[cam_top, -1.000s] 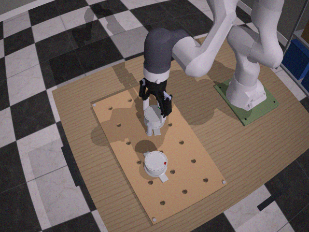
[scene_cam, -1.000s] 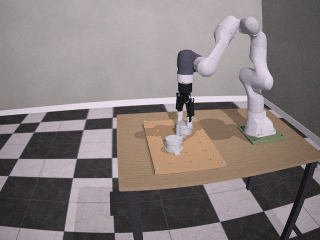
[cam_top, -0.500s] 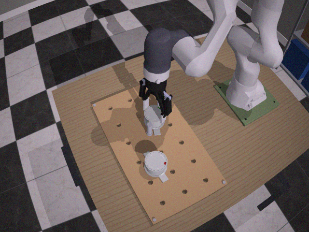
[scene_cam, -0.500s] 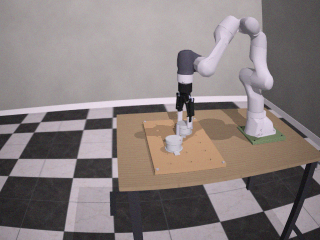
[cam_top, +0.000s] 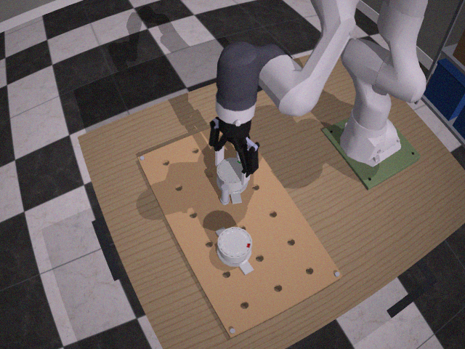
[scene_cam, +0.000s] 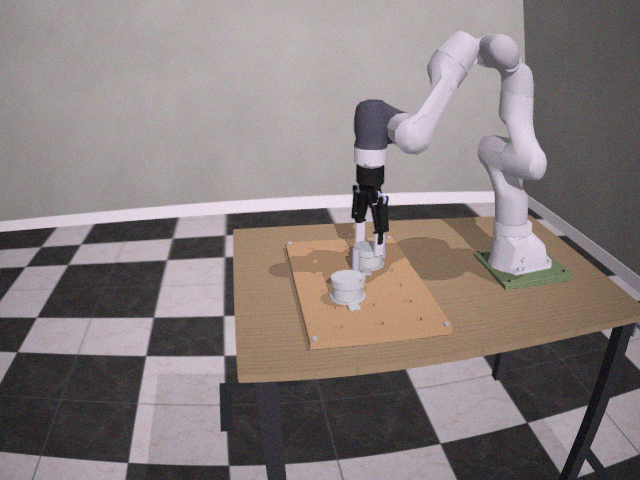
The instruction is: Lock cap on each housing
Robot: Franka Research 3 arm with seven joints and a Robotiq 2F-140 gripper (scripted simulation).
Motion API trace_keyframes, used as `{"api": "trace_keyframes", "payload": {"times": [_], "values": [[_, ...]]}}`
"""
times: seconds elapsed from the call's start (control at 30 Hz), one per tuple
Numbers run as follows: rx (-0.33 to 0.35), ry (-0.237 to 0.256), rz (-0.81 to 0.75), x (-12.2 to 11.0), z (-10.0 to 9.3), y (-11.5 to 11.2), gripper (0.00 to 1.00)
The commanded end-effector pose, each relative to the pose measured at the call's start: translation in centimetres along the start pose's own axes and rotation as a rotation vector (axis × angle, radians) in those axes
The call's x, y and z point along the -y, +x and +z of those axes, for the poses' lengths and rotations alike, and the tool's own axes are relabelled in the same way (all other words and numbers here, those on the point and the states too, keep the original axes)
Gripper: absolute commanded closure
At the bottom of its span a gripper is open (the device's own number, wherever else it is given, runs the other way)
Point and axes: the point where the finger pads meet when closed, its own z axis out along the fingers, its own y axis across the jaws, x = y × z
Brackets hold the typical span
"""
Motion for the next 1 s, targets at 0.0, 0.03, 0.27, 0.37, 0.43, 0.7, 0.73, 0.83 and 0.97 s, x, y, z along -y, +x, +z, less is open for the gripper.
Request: {"api": "trace_keyframes", "payload": {"times": [0.0, 0.03, 0.27, 0.37, 0.43, 0.7, 0.73, 0.83, 0.97], "values": [[-0.001, -0.003, -0.002, -0.08, 0.17, 0.08, 0.90], [-0.001, -0.003, -0.002, -0.08, 0.17, 0.08, 0.90], [-0.001, -0.003, -0.002, -0.08, 0.17, 0.08, 0.90], [-0.001, -0.003, -0.002, -0.08, 0.17, 0.08, 0.90], [-0.001, -0.003, -0.002, -0.08, 0.17, 0.08, 0.90], [-0.001, -0.003, -0.012, -0.08, 0.17, 0.08, 0.90], [-0.001, -0.003, -0.020, -0.08, 0.17, 0.08, 0.90], [-0.001, -0.003, -0.064, -0.08, 0.17, 0.08, 0.90], [-0.001, -0.003, -0.107, -0.08, 0.17, 0.08, 0.90]]}}
